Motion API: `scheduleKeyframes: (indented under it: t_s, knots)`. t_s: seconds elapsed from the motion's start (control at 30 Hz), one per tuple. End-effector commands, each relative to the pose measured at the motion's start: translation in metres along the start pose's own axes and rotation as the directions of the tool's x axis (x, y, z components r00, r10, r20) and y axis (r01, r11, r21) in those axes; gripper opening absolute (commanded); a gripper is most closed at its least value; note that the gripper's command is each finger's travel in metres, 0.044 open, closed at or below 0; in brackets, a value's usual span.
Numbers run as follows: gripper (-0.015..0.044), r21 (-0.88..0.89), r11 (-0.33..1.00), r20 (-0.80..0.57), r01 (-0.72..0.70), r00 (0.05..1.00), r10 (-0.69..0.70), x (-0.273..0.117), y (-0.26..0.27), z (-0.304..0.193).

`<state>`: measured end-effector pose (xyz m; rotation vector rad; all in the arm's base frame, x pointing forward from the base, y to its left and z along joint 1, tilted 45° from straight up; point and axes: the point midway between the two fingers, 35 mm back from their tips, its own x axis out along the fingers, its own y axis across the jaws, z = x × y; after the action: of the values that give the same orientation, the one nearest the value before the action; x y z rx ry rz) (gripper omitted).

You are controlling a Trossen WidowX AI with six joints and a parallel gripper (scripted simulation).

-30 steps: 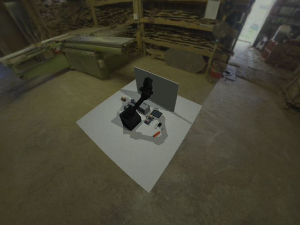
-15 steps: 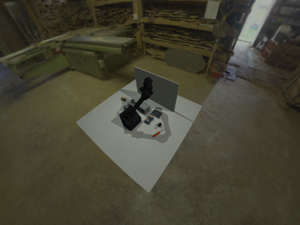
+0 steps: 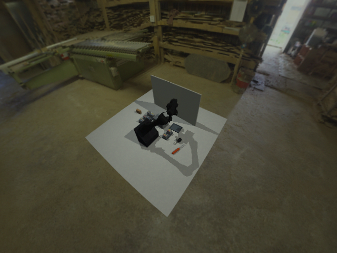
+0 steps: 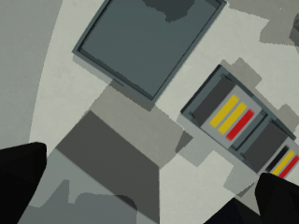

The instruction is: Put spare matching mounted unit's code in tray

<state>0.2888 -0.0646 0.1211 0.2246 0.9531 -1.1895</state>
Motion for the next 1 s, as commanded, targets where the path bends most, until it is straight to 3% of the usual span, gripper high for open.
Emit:
scheduleKeyframes:
  t_s: [0.0, 0.1, 0.33, 0.53, 0.97]
  knots:
    - [0.044, 0.296, 0.955, 0.011, 0.012, 1.0, -0.016, 0.015, -0.046, 0.002]
    - [0.044, 0.474, 0.88, 0.019, 0.015, 0.999, -0.027, 0.023, -0.074, -0.001]
    - [0.044, 0.486, 0.874, 0.019, 0.015, 0.999, -0.028, 0.024, -0.076, -0.001]
    - [0.03, 0.487, 0.873, 0.021, 0.014, 0.999, -0.027, 0.062, -0.065, 0.001]
    - [0.03, 0.487, 0.873, 0.02, 0.014, 0.999, -0.027, 0.068, -0.064, 0.002]
